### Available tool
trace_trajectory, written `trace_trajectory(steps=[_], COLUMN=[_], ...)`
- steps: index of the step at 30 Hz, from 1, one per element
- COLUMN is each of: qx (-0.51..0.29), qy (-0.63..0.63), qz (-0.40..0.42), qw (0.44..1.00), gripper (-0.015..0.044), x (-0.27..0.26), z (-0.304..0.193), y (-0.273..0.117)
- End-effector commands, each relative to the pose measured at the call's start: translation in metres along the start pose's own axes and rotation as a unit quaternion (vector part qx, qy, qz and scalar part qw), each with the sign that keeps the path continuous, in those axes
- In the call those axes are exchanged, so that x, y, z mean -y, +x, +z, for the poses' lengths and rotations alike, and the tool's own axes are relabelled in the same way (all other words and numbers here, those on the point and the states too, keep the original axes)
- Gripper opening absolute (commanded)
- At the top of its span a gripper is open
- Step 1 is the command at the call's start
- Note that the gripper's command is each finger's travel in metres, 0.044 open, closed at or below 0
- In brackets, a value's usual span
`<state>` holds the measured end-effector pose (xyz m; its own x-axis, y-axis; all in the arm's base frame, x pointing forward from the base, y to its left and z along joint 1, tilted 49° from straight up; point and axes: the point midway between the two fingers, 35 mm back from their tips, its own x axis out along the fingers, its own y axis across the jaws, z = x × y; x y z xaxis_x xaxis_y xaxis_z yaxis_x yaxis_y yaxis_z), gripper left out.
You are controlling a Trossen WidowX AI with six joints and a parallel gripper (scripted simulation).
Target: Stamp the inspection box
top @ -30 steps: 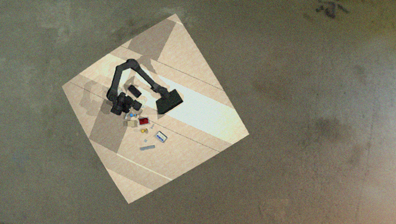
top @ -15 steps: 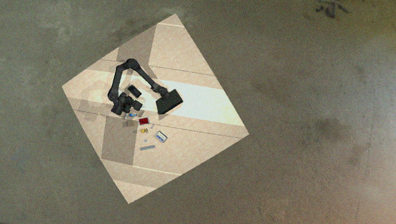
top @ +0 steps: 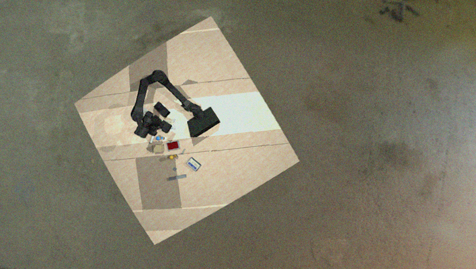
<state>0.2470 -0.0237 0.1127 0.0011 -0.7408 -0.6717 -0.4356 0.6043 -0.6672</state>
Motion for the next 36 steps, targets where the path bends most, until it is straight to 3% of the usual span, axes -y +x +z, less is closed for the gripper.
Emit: trace_trajectory(steps=[1,36], qx=[0.0,0.0], qy=[-0.002,-0.001], qz=[-0.001,-0.003], qw=[1.0,1.0], gripper=[0.0,0.0], x=[0.0,0.001], z=[0.0,-0.002], y=[0.003,0.026])
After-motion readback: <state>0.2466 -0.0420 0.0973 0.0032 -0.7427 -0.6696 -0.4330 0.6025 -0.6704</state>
